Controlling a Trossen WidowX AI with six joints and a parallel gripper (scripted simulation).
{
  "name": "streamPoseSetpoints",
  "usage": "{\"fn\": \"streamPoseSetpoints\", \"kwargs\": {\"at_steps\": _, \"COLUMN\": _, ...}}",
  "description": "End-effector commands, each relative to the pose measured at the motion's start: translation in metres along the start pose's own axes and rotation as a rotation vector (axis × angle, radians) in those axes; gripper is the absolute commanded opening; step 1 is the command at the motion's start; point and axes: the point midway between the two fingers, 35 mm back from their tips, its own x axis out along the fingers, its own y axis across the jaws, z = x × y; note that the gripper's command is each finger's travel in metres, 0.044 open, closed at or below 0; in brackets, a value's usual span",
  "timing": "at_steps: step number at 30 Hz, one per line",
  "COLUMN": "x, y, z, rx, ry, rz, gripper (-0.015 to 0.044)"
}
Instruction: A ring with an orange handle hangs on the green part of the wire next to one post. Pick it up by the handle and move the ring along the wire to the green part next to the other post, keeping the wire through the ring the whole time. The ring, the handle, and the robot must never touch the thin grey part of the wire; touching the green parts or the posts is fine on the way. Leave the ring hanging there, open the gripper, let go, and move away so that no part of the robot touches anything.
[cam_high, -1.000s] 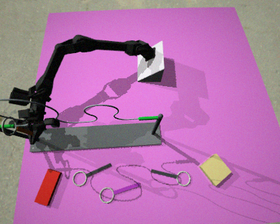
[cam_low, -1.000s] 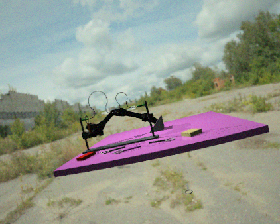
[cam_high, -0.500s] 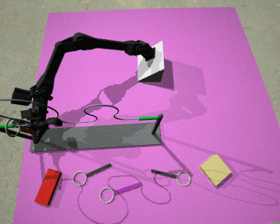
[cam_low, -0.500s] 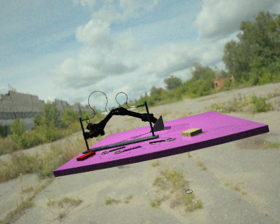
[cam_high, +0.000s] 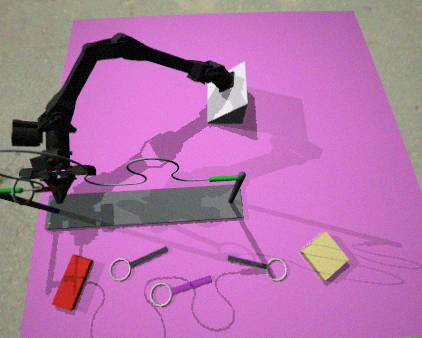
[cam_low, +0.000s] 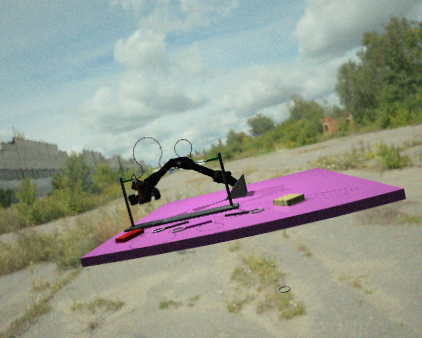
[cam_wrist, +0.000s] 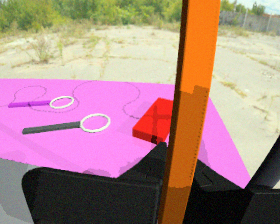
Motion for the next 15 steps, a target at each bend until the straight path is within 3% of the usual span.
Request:
{"fn": "streamPoseSetpoints", "kwargs": {"at_steps": 1, "x": -0.010, "y": 0.006, "z": 0.001, "rx": 0.000, "ry": 0.073, "rz": 0.003, "gripper": -0.0150}}
{"fn": "streamPoseSetpoints", "kwargs": {"at_steps": 15, "x": -0.030, "y": 0.030, "z": 0.003, "rx": 0.077, "ry": 0.230, "rz": 0.038, "gripper": -0.0150}}
